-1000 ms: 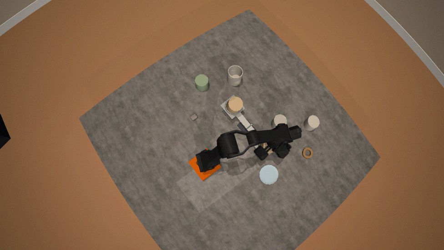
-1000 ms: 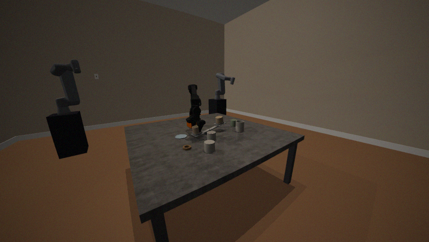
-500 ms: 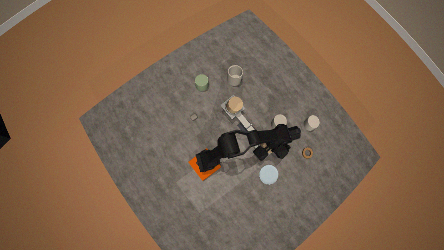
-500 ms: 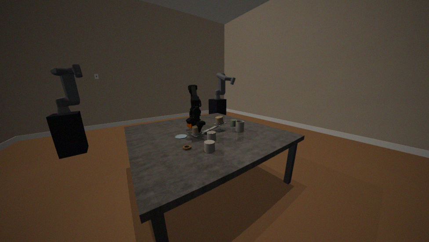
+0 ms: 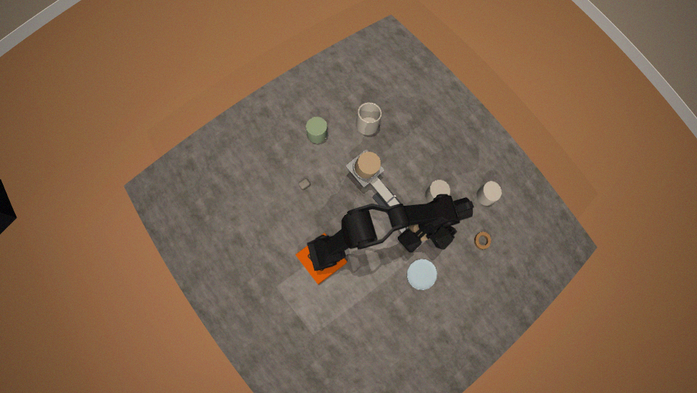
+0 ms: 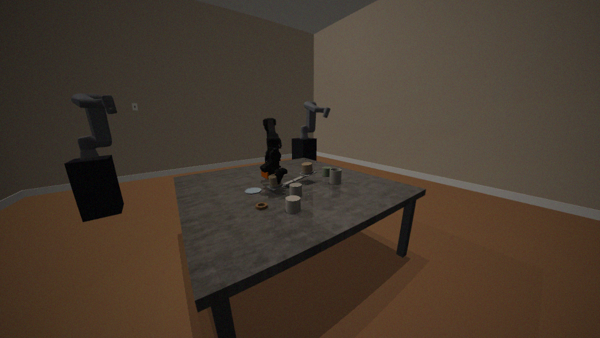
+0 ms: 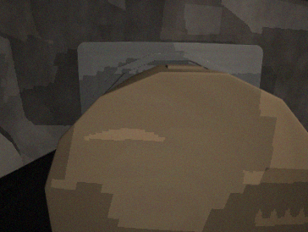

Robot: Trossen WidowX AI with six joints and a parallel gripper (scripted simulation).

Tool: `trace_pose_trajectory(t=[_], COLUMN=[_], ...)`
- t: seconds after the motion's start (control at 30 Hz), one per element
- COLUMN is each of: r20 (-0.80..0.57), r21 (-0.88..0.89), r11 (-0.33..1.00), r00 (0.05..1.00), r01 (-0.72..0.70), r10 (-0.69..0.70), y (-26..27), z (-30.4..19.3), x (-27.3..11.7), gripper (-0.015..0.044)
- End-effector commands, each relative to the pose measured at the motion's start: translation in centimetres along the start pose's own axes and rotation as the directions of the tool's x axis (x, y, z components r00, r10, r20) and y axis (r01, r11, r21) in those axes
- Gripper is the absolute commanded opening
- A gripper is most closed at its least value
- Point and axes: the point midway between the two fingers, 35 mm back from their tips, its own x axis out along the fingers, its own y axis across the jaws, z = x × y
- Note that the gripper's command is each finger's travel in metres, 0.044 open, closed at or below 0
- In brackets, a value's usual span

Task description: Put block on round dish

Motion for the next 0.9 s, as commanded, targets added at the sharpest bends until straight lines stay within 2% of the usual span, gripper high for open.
trace_pose_trajectory(t=[0.0, 0.87], r20=[0.009, 0.009], r21=[0.002, 0.002], r11=[1.000, 1.000], r00=[1.000, 1.000], r01=[-0.011, -0.011], r10=[0.011, 0.011], y=[0.3, 0.7], z=[0.2, 0.4], x=[-0.8, -4.1], gripper=[0.0000, 0.0000])
